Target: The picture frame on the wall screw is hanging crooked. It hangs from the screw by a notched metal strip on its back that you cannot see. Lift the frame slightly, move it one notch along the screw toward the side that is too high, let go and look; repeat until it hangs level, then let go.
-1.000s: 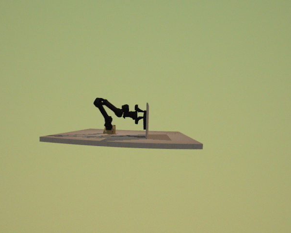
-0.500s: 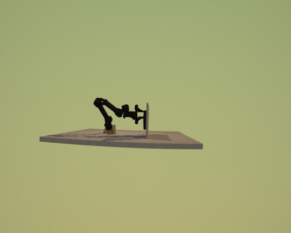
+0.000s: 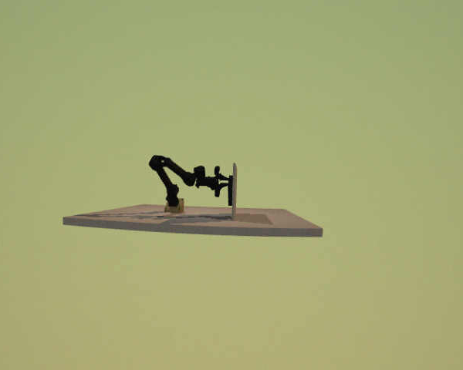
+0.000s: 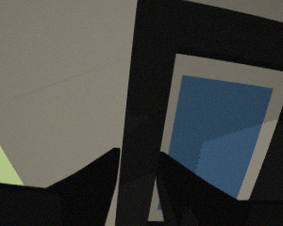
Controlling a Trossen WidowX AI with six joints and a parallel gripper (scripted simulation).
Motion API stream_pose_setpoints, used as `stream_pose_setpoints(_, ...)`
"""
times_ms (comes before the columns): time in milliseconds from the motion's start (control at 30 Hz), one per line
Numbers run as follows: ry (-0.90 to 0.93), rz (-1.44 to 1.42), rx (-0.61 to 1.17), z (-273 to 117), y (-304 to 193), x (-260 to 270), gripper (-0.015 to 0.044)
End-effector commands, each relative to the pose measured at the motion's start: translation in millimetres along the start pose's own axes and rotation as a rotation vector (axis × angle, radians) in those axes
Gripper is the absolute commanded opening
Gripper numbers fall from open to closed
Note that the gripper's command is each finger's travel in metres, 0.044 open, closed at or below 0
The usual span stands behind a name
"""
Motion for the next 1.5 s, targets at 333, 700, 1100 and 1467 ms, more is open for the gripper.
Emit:
stream_pose_setpoints(333,-0.001,0.006,-0.004,0.1,0.6,-0.1,0.0000)
stream_pose_setpoints(700,-0.001,0.006,-0.004,0.1,0.0,2.4,0.0000)
stream_pose_setpoints(1100,-0.001,0.006,-0.004,0.1,-0.2,6.3,0.0000)
stream_pose_setpoints(1467,-0.001,0.006,-0.004,0.1,-0.2,9.9,0.0000)
Point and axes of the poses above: the point midway between the two fingers, 35 mm back from their tips, its own z axis out along the fingers, its own x axis across the jaws, y = z × x, the point moved 6 cm from there along -z, back along the fingers
